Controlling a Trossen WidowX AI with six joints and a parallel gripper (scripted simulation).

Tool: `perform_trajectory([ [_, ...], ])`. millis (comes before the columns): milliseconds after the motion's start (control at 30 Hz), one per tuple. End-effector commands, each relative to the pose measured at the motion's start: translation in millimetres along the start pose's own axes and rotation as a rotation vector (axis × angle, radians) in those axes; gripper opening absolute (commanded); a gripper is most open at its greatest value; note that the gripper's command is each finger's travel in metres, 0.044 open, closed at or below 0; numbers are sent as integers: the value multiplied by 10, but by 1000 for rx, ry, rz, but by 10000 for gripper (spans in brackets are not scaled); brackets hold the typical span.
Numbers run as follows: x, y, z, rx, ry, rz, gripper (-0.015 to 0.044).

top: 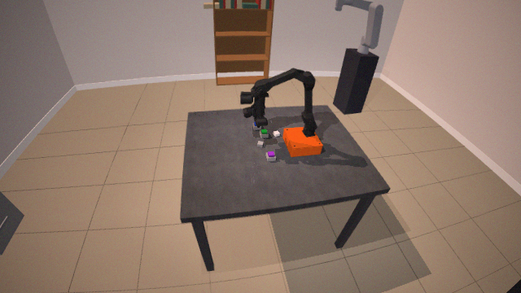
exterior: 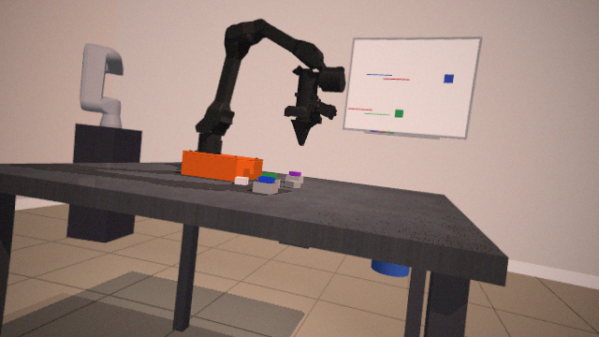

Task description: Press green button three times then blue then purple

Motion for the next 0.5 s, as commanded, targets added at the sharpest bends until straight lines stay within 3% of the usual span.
perform_trajectory([
  [0, -11, 540, -92, 7, -4, 2, 20],
  [200, -5, 1312, -402, 7, -2, 13, 20],
  [400, 22, 1390, -447, 7, -1, 15, 20],
  [467, 230, 1400, -441, 9, 2, 17, 20],
])
Point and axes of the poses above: the point midway between the two fingers, 35 mm back from their tips, its own x axis out along the fingers, its own y axis across the jaws, z = x × y, the point moved 6 cm from there along -x, back along the fingers, and after that the axes turned 3 degrees about -x, right-handed, at the moved point
